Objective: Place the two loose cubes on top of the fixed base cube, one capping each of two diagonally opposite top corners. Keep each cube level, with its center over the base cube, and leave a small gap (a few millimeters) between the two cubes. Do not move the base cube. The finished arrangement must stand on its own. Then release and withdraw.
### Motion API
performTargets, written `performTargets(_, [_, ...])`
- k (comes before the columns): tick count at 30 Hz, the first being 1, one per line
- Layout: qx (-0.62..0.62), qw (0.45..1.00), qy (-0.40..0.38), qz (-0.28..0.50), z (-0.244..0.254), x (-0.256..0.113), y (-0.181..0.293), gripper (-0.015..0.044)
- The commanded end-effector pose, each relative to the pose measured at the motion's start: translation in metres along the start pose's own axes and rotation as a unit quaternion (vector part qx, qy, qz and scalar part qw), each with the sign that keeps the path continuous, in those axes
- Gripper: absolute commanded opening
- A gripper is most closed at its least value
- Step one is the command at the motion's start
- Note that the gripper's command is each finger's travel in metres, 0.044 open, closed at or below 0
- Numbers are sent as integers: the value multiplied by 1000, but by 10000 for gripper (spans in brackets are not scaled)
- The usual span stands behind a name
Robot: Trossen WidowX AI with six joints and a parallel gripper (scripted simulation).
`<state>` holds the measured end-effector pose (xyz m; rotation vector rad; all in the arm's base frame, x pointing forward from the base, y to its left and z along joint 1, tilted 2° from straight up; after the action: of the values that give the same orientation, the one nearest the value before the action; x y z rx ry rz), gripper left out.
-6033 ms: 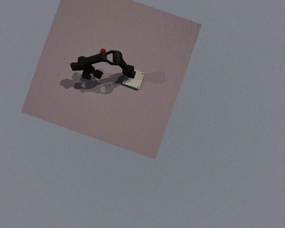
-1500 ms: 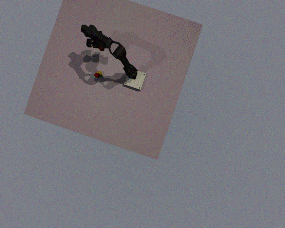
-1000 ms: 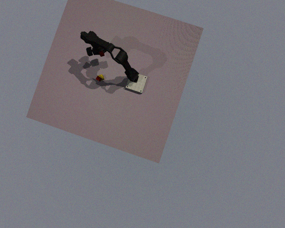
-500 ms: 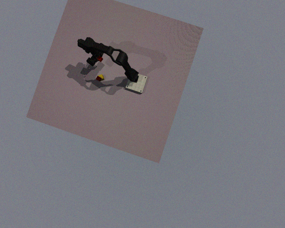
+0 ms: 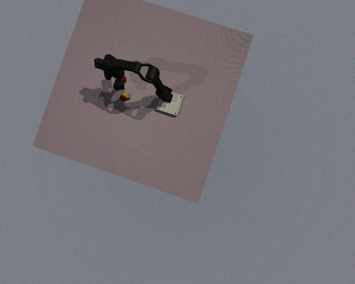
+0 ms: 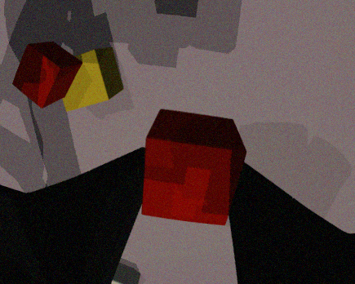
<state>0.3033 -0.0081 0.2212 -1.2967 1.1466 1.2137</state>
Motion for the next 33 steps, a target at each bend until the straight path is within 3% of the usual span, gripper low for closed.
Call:
performTargets(1, [-93, 996, 1, 0, 12, 1, 3, 105])
performTargets(11, [-308, 951, 0, 0, 40, 2, 8, 105])
performTargets(21, [-504, 863, -1, 0, 65, 3, 14, 105])
performTargets(33, [-519, 855, -1, 0, 67, 14, 15, 105])
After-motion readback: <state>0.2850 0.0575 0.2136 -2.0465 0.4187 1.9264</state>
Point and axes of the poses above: the point midway between the two fingers, 35 mm back from their tips, its own x axis out along the fingers, its own z axis across the jaws, y = z × x, the point moved 8 cm from there along -x, back along the fingers, and after that the axes turned 13 degrees about x, right-handed, at the moved point
